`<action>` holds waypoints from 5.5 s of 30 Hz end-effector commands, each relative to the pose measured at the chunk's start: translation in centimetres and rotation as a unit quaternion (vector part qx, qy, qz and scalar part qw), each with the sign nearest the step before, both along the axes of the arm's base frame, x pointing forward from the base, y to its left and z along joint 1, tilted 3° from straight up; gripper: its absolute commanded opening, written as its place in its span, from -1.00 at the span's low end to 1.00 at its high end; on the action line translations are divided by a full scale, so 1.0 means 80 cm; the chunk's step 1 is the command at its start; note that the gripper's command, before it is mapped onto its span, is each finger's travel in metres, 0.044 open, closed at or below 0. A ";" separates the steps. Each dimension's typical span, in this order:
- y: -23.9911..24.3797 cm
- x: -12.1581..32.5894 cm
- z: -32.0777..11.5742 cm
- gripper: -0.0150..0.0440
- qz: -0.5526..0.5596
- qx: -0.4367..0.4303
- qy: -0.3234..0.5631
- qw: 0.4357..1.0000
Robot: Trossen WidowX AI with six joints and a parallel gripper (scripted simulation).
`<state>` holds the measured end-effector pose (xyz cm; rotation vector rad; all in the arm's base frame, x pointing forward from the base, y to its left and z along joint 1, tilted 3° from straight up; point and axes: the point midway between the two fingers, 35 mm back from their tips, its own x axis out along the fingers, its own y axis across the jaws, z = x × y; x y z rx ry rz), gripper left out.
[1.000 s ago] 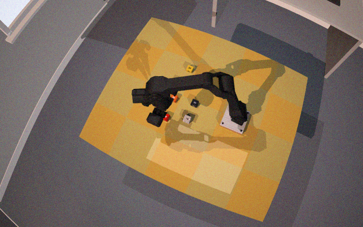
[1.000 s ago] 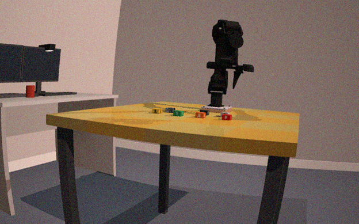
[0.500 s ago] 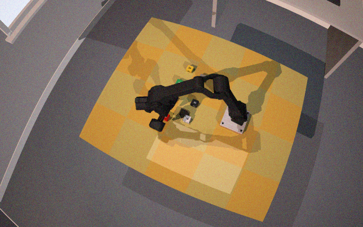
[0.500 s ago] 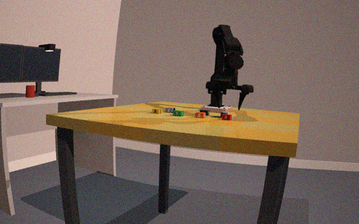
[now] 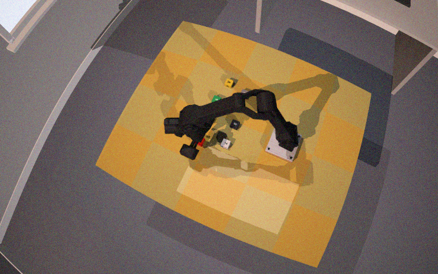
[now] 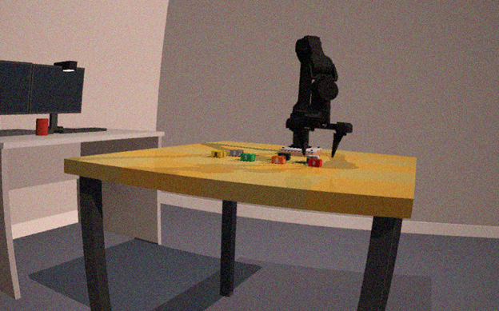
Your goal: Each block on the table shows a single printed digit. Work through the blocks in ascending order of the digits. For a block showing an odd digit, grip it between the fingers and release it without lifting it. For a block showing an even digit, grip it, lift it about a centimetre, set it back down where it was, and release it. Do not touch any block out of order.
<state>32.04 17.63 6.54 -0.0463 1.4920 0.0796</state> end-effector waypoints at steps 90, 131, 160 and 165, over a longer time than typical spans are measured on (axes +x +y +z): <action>0.000 0.001 -0.024 -0.08 0.002 -0.001 -0.001 1.000; -0.003 -0.010 0.122 -0.03 0.002 0.000 -0.001 1.000; -0.152 0.029 0.097 0.18 0.002 -0.007 -0.002 1.000; -0.151 0.033 0.023 0.63 0.002 -0.007 -0.002 1.000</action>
